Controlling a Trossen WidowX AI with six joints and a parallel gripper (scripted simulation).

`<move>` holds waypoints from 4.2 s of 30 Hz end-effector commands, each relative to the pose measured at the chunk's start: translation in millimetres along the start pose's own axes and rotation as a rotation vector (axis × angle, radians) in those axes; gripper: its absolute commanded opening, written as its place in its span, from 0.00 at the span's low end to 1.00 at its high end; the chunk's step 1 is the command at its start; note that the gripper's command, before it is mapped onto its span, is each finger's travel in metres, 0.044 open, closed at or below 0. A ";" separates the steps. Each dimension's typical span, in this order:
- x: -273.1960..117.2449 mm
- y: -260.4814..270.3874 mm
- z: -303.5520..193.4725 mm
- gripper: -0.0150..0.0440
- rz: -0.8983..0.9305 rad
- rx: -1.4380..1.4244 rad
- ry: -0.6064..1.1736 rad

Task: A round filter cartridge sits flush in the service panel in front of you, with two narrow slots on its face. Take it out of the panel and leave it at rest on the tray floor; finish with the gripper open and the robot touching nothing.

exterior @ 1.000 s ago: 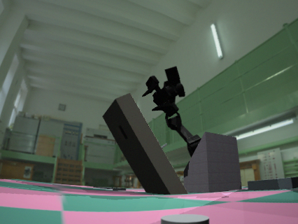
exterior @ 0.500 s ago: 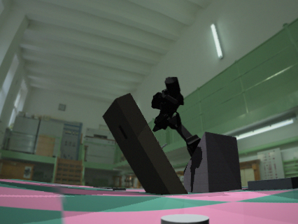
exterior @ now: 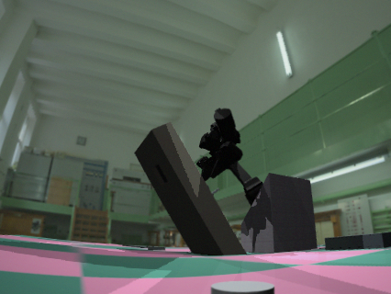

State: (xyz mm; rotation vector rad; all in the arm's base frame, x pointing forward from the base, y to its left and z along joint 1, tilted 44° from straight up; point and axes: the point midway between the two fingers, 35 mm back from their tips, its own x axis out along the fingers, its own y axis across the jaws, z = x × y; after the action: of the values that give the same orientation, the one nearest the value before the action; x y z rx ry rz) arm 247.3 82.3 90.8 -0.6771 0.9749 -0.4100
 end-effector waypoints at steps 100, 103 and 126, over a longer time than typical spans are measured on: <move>-83.6 175.1 -34.1 0.25 0.318 -0.542 0.059; -92.2 194.6 -49.5 0.25 0.394 -0.667 0.051; -107.2 267.4 -175.6 0.25 0.716 -1.183 -0.002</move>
State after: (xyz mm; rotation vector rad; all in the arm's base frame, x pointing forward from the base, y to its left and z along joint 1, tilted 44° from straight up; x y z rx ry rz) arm 63.2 285.6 -82.1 -1.2650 1.3402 0.8244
